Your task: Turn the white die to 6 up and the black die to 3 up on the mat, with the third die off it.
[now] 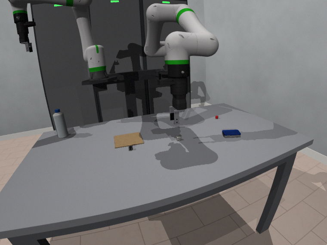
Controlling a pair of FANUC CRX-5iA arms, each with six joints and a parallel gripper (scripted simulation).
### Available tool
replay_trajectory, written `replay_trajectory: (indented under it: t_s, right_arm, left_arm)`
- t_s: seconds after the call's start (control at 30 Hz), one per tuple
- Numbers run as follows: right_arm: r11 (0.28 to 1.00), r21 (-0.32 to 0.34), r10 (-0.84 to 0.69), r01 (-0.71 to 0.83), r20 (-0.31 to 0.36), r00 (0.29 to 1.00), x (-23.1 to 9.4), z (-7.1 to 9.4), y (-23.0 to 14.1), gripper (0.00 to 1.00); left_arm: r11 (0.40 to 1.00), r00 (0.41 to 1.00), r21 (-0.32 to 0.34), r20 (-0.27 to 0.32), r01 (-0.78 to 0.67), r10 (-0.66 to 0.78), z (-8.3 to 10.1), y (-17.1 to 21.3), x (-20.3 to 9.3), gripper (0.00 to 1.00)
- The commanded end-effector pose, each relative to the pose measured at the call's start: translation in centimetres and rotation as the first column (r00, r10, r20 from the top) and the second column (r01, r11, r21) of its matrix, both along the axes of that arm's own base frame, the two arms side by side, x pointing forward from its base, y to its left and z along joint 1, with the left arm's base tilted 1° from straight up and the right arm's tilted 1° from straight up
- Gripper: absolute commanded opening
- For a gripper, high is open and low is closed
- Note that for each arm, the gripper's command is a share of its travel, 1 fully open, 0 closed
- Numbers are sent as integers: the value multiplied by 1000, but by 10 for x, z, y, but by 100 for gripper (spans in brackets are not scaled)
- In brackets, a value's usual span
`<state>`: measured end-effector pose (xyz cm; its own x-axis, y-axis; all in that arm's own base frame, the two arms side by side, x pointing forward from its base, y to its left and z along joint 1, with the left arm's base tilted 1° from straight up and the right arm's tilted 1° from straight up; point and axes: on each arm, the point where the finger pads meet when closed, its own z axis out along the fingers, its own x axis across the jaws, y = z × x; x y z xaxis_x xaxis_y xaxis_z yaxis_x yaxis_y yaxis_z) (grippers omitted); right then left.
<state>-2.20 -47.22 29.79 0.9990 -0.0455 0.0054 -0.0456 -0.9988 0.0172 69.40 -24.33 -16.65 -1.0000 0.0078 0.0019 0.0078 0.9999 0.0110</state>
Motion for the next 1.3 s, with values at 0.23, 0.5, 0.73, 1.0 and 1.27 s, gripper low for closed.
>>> replay_trajectory:
  t_s: [0.23, 0.5, 0.73, 1.0, 1.27]
  right_arm:
    - [1000, -2, 0, 0, 0, 1000, 0, 1, 0, 100]
    - [1000, -2, 0, 0, 0, 1000, 0, 1, 0, 100]
    - [1000, -2, 0, 0, 0, 1000, 0, 1, 0, 100]
    - [1000, -2, 0, 0, 0, 1000, 0, 1, 0, 100]
    - [1000, -2, 0, 0, 0, 1000, 0, 1, 0, 100]
  left_arm:
    - [908, 908, 5, 14, -420, 420, -5, 0, 3, 100]
    - [772, 772, 2, 17, -636, 636, -9, 3, 3, 100]
    - [602, 602, -2, 20, -798, 798, -13, 6, 3, 100]
    - [348, 347, -8, 21, -938, 937, -17, 12, 0, 100]
    - [82, 82, -13, 21, -997, 996, -21, 18, -4, 100]
